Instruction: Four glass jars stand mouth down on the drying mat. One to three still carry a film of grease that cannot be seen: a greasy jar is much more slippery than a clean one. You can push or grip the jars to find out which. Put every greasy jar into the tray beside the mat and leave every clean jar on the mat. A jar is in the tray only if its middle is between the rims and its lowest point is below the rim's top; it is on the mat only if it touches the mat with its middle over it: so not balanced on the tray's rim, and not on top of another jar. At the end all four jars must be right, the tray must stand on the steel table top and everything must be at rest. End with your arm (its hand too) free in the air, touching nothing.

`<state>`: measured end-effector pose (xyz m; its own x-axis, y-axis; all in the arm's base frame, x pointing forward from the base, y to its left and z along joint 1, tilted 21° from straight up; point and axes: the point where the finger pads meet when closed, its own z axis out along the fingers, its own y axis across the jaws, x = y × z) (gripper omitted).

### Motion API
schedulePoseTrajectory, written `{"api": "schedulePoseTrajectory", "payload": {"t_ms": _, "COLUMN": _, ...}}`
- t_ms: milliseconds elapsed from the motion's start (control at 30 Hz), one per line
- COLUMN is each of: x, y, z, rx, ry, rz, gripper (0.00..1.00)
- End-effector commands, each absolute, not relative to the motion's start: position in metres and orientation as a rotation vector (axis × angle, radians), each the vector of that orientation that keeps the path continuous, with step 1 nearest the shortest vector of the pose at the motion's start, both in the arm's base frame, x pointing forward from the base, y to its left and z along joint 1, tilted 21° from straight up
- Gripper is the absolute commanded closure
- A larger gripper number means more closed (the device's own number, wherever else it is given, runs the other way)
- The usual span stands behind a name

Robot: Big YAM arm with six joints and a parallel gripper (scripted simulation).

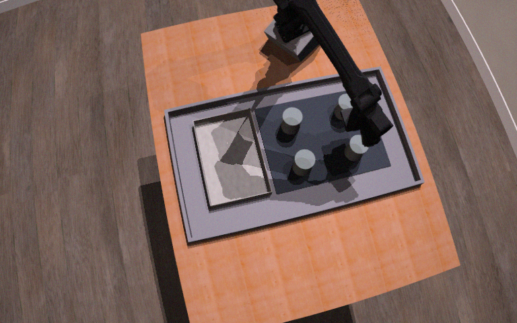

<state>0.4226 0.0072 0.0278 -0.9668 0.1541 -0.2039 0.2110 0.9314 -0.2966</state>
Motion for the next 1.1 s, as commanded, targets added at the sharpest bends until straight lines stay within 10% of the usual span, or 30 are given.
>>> {"api": "schedulePoseTrajectory", "payload": {"t_ms": 0, "x": 0.4252, "y": 0.007, "z": 0.0248, "rx": 0.269, "ry": 2.912, "rz": -0.475, "gripper": 1.0}}
{"api": "schedulePoseTrajectory", "payload": {"t_ms": 1067, "x": 0.4288, "y": 0.0065, "z": 0.0256, "rx": 0.269, "ry": 2.912, "rz": -0.475, "gripper": 1.0}}
